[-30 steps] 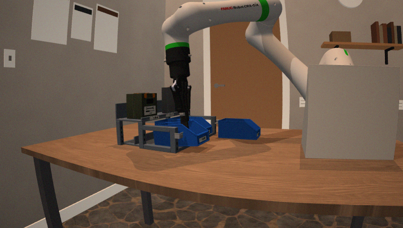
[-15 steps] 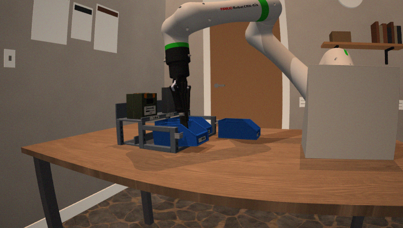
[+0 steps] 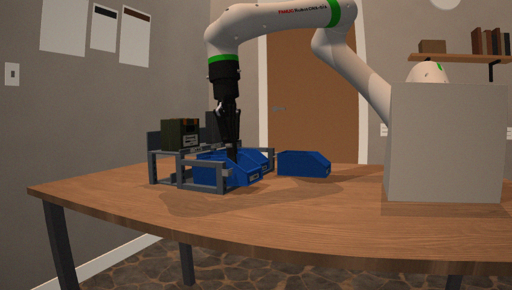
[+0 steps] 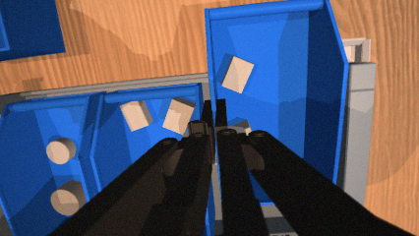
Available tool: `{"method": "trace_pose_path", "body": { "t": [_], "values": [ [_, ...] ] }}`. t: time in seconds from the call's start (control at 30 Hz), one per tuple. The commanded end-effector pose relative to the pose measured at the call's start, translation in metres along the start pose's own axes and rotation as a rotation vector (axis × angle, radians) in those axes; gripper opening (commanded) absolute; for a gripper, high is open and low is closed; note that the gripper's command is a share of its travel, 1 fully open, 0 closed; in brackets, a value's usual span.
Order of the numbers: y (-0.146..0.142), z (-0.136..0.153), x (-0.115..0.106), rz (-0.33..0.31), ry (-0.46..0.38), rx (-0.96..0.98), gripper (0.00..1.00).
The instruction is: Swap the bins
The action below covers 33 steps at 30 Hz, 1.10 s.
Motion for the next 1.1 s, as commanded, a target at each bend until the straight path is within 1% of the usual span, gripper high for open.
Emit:
{"method": "trace_pose_path", "body": {
  "t": [0.0,1.07],
  "values": [
    [-0.0003,0.0023,-0.0013,0.000,-0.004,0.000,0.10],
    [-0.0019,0.0101,-0.0015,-0.002,-0.012,0.000,0.10]
  ]
}}
Point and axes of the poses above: the point where the finger pads meet when closed, its own x axis out along the fingers, its own y axis across the jaws, z = x × y, the point moved 3 cm from there along -x, back along the fingers, and after that the axes turned 12 degrees about -x, right-handed, at the moved point
